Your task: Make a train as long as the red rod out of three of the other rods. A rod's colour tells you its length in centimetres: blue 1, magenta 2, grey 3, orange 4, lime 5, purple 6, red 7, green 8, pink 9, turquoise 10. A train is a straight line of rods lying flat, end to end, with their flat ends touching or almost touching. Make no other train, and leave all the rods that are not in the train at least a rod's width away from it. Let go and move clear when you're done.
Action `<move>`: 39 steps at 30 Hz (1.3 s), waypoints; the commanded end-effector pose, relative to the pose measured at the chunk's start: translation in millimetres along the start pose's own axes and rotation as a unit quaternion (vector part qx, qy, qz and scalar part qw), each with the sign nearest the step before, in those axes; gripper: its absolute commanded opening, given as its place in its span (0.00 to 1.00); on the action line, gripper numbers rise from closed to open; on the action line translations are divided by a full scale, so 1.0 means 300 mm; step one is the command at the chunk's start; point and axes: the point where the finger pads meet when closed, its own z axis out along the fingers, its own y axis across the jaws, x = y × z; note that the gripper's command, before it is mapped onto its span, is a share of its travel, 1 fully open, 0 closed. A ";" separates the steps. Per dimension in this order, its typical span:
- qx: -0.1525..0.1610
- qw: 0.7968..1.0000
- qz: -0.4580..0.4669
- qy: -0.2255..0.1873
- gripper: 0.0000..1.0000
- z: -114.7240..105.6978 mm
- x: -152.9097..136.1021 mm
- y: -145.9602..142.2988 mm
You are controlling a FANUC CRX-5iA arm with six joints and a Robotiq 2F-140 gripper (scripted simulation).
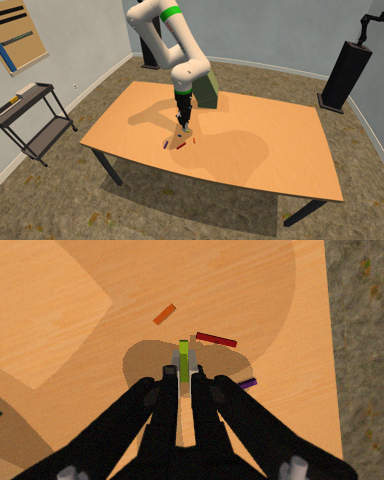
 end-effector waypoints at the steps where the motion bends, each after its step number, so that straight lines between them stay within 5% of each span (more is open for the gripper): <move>1: 0.004 0.996 -0.083 0.006 0.03 0.001 -0.069 -0.043; 25: 0.005 0.995 -0.099 0.007 0.03 0.026 -0.082 -0.052; 39: 0.005 0.995 -0.099 0.007 0.03 0.218 -0.081 -0.053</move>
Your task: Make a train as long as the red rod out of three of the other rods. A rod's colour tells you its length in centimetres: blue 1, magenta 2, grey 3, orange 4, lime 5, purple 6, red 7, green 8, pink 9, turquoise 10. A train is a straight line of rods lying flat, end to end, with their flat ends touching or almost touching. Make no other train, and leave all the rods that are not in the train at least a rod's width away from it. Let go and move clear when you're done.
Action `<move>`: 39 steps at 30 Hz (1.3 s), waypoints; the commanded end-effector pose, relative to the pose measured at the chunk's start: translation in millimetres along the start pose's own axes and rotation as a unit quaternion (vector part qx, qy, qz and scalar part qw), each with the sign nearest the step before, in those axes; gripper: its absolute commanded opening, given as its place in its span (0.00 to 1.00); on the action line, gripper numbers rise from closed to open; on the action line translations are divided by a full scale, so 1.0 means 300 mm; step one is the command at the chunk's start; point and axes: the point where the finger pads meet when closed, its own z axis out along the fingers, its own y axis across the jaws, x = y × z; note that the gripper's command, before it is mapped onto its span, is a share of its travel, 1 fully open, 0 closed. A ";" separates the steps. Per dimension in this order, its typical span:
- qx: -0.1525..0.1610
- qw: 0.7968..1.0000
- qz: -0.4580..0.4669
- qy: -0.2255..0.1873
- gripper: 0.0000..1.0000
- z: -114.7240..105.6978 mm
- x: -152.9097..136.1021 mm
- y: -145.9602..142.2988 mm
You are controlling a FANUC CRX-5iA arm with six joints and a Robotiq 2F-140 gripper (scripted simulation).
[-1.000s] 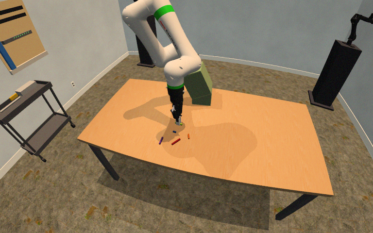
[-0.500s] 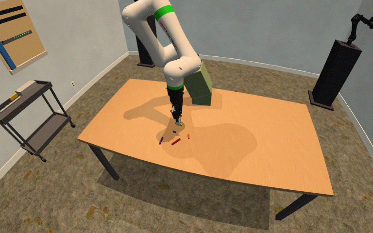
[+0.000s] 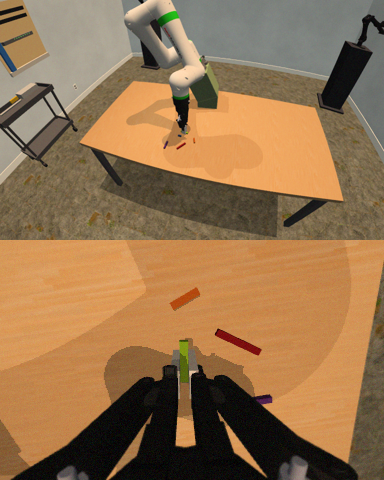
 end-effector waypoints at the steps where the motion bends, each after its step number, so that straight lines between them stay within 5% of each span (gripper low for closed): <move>1: -0.003 1.000 0.001 -0.001 0.03 0.061 -0.001 0.006; 13: -0.003 1.000 0.001 -0.001 0.03 0.124 -0.002 0.007; 39: -0.003 1.000 0.001 -0.001 0.03 0.126 -0.002 0.007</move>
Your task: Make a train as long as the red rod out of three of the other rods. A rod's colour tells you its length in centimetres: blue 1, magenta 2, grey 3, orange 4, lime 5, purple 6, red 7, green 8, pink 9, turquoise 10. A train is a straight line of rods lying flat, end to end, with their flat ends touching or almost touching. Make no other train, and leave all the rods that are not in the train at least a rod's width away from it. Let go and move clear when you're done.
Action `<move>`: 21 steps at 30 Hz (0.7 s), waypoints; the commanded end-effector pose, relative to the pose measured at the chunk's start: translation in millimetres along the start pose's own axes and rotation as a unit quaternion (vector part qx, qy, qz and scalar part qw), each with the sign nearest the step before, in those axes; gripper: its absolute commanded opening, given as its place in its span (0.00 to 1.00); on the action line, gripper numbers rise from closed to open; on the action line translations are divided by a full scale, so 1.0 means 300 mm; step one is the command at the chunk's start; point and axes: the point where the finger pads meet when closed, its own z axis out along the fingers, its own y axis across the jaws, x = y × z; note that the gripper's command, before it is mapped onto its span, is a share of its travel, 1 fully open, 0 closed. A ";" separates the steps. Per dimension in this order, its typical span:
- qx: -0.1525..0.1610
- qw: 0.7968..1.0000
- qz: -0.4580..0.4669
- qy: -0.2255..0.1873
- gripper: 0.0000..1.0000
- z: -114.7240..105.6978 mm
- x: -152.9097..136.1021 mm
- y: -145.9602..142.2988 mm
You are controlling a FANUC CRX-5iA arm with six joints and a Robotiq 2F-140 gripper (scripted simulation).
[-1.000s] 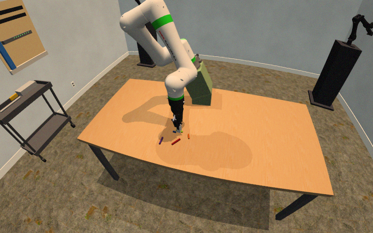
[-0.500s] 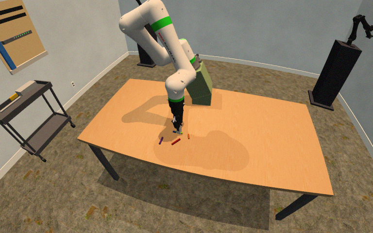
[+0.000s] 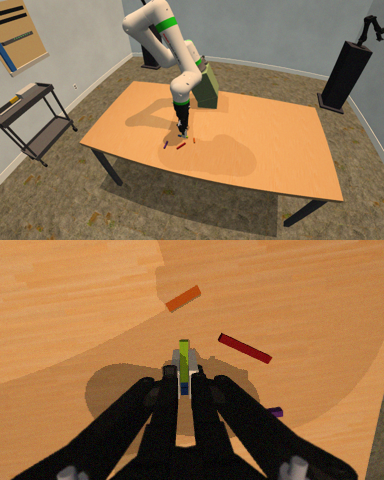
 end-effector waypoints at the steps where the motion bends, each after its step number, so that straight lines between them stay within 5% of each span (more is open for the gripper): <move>1: 0.000 1.000 0.000 0.000 0.03 0.000 0.000 0.000; 21: 0.000 1.000 0.000 0.000 0.03 0.006 0.000 0.000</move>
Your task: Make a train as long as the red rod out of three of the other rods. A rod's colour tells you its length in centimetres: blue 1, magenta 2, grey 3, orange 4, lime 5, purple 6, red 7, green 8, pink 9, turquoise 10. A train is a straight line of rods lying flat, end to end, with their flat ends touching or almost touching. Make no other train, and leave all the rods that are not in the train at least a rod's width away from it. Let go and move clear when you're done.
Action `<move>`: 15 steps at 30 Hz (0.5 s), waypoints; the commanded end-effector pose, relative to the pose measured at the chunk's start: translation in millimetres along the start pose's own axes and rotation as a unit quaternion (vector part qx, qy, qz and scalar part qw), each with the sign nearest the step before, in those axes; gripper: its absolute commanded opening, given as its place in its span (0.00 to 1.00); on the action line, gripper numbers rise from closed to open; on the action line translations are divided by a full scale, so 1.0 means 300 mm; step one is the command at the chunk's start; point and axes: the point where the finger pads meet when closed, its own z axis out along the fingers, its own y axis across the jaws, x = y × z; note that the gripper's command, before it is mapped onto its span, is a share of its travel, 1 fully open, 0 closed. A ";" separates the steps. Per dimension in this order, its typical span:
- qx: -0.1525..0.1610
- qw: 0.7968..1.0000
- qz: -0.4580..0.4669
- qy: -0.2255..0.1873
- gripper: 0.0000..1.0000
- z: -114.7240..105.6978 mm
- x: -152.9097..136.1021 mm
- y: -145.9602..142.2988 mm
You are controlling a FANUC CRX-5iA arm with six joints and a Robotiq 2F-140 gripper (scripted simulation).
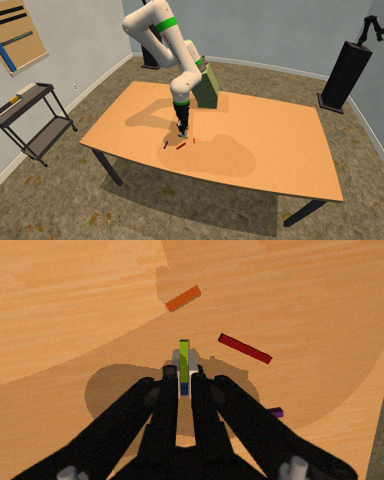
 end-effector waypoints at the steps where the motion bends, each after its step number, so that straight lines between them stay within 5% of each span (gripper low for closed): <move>1: 0.000 1.000 0.000 0.000 0.03 0.005 0.000 0.000; 15: 0.000 1.000 0.000 0.000 0.03 0.035 0.000 0.000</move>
